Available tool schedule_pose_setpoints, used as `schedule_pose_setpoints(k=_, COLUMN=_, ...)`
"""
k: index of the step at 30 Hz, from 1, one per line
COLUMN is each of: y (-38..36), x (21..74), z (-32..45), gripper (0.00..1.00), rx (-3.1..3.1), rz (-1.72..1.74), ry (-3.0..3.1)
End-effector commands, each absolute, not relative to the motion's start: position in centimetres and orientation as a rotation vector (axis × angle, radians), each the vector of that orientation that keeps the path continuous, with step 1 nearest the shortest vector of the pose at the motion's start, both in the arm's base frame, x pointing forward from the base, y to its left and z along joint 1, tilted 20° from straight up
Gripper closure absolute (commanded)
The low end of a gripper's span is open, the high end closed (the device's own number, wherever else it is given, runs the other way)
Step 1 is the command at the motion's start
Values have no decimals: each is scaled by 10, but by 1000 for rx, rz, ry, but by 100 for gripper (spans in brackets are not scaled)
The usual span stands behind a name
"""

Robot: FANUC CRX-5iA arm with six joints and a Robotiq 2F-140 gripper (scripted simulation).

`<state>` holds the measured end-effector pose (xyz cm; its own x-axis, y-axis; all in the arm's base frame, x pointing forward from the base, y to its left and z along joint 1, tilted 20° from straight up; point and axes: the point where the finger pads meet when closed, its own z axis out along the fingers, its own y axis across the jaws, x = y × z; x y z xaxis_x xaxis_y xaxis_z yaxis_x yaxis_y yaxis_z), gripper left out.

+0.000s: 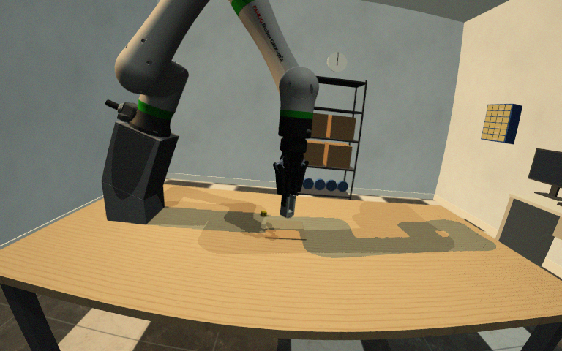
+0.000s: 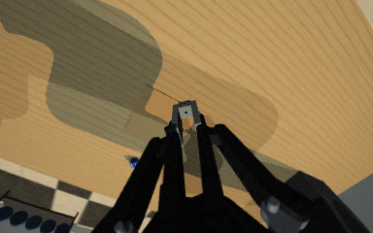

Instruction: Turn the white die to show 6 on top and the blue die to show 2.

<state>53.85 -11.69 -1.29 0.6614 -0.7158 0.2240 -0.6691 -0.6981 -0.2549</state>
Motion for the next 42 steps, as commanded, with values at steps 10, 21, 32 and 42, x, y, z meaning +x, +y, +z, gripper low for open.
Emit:
schedule_pose_setpoints(k=10, y=-120, x=540, z=-14, gripper=91, rx=-2589, rz=-439, ry=1374)
schedule_pose_setpoints(k=21, y=-126, x=542, z=-15, gripper=91, rx=-2281, rz=-381, ry=1774)
schedule_pose_setpoints(k=32, y=-134, x=545, z=-17, gripper=91, rx=-1817, rz=-296, ry=2193)
schedule_pose_setpoints(k=42, y=-140, x=547, z=-19, gripper=91, rx=-1410, rz=-223, ry=2446)
